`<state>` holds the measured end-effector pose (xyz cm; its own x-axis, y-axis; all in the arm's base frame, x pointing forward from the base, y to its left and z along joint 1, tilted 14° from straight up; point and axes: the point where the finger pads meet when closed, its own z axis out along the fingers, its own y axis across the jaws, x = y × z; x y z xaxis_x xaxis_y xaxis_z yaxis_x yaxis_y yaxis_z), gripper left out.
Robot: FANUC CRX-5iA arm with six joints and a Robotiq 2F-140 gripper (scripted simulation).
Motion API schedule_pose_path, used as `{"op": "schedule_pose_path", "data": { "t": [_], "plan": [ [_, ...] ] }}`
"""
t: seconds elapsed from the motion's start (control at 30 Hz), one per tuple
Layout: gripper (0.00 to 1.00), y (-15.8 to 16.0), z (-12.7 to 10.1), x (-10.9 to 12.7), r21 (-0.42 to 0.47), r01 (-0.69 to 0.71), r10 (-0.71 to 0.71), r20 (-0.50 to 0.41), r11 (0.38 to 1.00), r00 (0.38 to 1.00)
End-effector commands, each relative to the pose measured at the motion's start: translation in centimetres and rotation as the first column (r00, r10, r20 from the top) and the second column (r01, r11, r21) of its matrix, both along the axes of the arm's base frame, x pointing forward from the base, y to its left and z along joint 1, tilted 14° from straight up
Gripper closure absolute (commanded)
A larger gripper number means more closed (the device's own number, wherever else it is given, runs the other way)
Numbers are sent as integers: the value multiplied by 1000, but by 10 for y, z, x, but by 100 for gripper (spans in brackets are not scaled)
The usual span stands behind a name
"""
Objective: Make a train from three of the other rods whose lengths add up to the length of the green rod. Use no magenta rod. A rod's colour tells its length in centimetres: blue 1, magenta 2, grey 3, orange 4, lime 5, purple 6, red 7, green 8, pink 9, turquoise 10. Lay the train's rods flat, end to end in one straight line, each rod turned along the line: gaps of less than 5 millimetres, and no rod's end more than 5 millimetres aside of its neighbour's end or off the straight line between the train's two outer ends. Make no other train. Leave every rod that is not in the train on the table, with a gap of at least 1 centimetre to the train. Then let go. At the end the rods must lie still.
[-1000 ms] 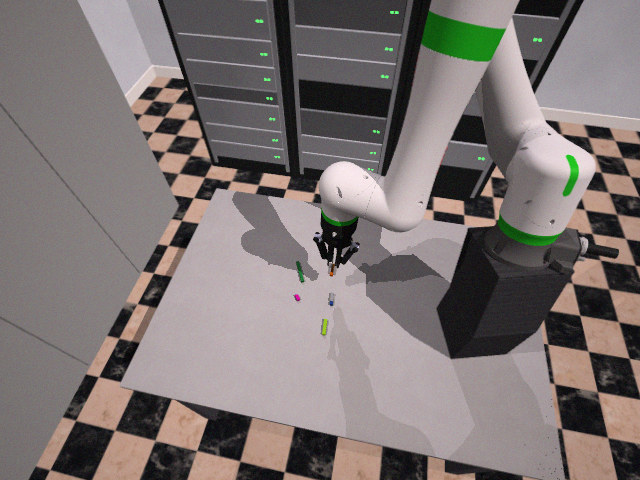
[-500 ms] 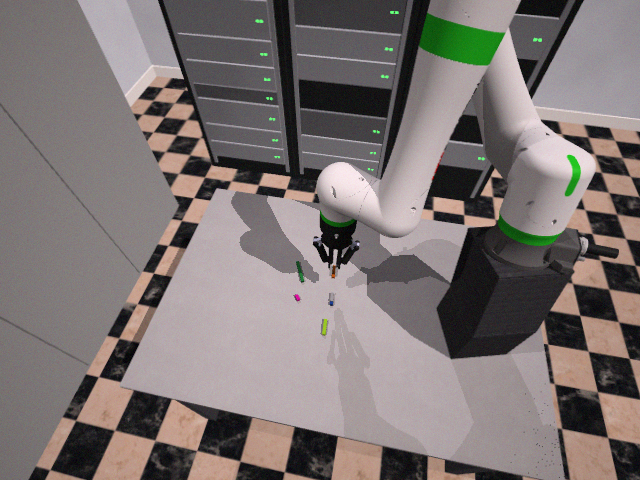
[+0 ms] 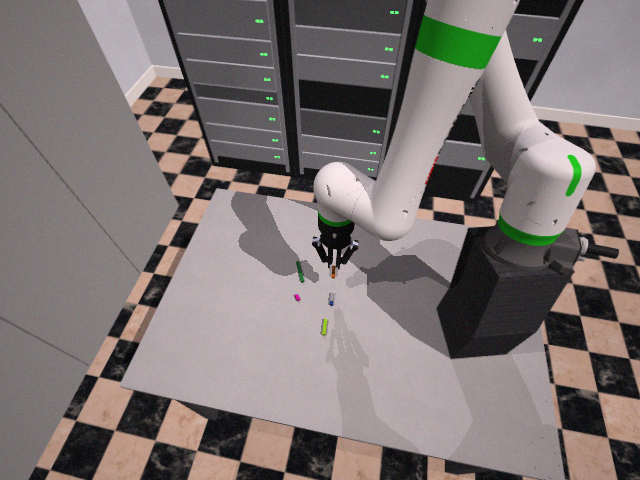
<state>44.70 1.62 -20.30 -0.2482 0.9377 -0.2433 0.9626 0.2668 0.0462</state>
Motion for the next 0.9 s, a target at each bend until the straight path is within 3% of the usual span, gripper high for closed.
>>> {"op": "schedule_pose_path", "data": {
  "t": [0.0,0.87],
  "plan": [
    [97,-1,-5,1,0,0,0,1,1000,1000],
    [97,-19,-83,9,0,0,0,1,1000,1000]
  ]
}}
